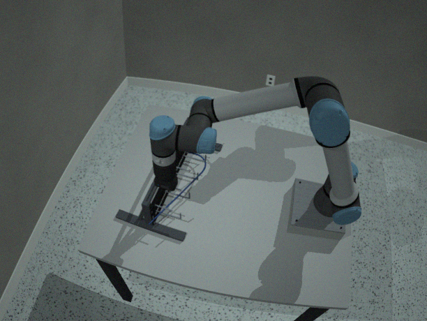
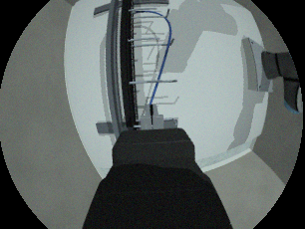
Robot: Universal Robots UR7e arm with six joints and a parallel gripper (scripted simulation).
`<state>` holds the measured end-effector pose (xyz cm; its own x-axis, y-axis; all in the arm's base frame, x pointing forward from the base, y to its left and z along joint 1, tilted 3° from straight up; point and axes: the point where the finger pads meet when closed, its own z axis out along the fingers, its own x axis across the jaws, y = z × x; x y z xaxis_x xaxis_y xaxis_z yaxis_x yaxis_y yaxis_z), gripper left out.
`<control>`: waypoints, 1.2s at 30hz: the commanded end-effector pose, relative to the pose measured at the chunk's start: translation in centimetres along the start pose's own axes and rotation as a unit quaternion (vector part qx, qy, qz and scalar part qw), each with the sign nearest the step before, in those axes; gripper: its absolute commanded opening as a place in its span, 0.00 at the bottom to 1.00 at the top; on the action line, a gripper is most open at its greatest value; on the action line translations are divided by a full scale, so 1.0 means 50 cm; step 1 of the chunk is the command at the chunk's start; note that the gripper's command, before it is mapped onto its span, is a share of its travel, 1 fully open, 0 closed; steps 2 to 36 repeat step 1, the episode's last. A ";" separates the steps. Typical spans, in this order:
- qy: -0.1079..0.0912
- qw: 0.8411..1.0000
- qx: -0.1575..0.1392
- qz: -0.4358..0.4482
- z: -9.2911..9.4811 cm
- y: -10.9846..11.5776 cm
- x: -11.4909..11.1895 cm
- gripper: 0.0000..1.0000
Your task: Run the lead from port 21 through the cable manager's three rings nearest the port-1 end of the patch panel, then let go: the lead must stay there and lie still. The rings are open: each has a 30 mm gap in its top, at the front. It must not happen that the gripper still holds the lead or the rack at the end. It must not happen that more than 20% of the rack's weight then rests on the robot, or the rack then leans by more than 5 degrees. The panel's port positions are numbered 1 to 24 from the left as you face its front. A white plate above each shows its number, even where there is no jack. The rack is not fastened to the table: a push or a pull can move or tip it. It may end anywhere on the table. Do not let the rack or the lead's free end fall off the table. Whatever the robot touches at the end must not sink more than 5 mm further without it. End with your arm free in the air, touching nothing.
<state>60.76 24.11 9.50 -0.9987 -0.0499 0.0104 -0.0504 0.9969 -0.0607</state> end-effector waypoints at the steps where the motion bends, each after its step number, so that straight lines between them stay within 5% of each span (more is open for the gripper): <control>1: -0.001 1.000 0.000 0.000 -0.002 0.000 -0.001 0.00; 36: -0.001 1.000 0.000 0.000 -0.002 0.000 -0.001 0.00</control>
